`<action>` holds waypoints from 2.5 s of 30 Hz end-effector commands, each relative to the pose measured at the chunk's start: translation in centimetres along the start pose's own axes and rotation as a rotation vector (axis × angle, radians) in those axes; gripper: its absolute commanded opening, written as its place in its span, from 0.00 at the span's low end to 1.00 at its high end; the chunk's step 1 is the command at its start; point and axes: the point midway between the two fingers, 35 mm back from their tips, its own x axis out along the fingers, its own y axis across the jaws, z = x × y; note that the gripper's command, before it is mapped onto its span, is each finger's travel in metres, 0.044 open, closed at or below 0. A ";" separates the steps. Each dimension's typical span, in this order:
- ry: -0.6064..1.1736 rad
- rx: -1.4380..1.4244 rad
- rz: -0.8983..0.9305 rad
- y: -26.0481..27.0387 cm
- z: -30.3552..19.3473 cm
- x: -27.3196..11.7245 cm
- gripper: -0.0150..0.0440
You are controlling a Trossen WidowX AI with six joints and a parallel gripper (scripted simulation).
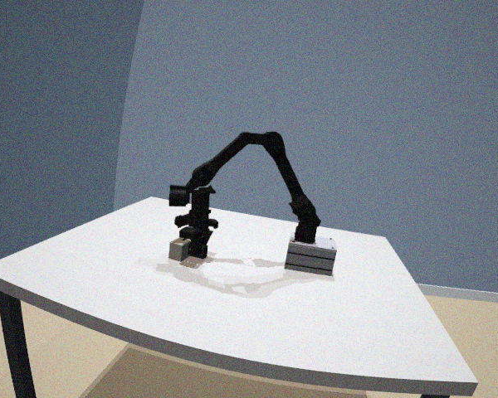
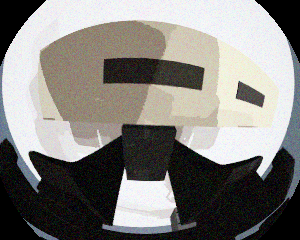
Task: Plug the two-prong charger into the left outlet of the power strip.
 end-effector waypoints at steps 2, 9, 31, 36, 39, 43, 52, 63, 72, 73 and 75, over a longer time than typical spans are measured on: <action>-0.019 0.000 0.006 0.1 0.9 -0.2 0.25; -0.019 0.000 0.006 0.1 1.1 -0.2 0.25; -0.020 0.000 0.006 0.1 2.0 -0.3 0.25; -0.020 0.000 0.006 0.1 2.1 -0.3 0.25; -0.020 0.000 0.006 0.1 2.0 -0.3 0.25; -0.020 0.000 0.006 0.1 2.0 -0.3 0.25; -0.020 0.000 0.006 0.1 1.9 -0.2 0.25; -0.020 0.000 0.006 0.1 1.7 -0.2 0.25; -0.019 0.000 0.006 0.1 1.6 -0.2 0.25; -0.019 0.000 0.006 0.1 1.6 -0.2 0.25; -0.019 0.000 0.006 0.1 1.6 -0.2 0.25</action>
